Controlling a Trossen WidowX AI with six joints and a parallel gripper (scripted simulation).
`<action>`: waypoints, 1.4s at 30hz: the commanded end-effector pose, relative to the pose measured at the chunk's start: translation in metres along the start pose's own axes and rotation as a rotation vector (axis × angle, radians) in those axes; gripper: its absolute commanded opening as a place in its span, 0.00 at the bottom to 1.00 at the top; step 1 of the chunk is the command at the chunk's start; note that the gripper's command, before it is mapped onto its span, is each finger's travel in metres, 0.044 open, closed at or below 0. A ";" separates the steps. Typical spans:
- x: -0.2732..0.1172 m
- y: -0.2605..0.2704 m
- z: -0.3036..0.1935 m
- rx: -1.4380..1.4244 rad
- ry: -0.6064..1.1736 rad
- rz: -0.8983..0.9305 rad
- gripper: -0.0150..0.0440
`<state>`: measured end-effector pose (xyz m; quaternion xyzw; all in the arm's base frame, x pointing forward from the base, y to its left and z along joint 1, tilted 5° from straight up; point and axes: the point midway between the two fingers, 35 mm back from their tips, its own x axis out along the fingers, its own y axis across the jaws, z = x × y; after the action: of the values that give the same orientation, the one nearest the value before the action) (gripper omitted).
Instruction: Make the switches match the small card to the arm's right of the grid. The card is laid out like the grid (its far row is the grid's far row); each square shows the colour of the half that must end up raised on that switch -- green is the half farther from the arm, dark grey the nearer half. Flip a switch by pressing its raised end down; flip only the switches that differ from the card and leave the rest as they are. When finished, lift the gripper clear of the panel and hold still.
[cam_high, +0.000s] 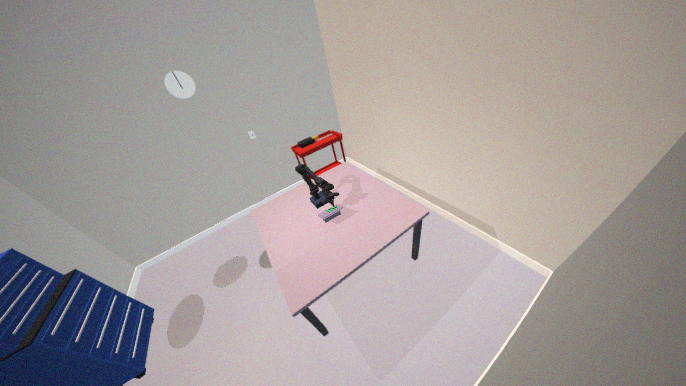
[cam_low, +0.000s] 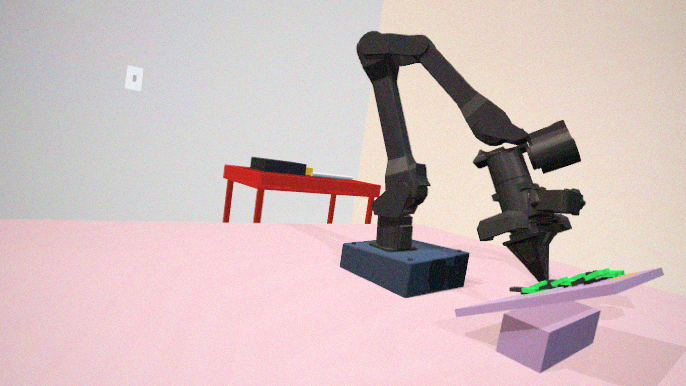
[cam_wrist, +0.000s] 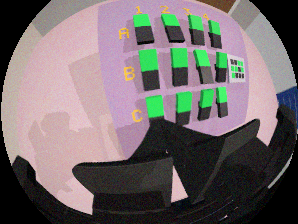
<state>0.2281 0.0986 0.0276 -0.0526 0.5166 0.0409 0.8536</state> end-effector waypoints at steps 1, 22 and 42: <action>0.001 0.000 -0.002 -0.005 0.004 0.003 0.25; -0.062 -0.027 0.020 -0.006 0.032 0.001 0.25; -0.015 -0.027 0.020 -0.006 0.055 0.000 0.25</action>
<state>0.2433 0.0747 0.0565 -0.0544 0.5355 0.0389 0.8419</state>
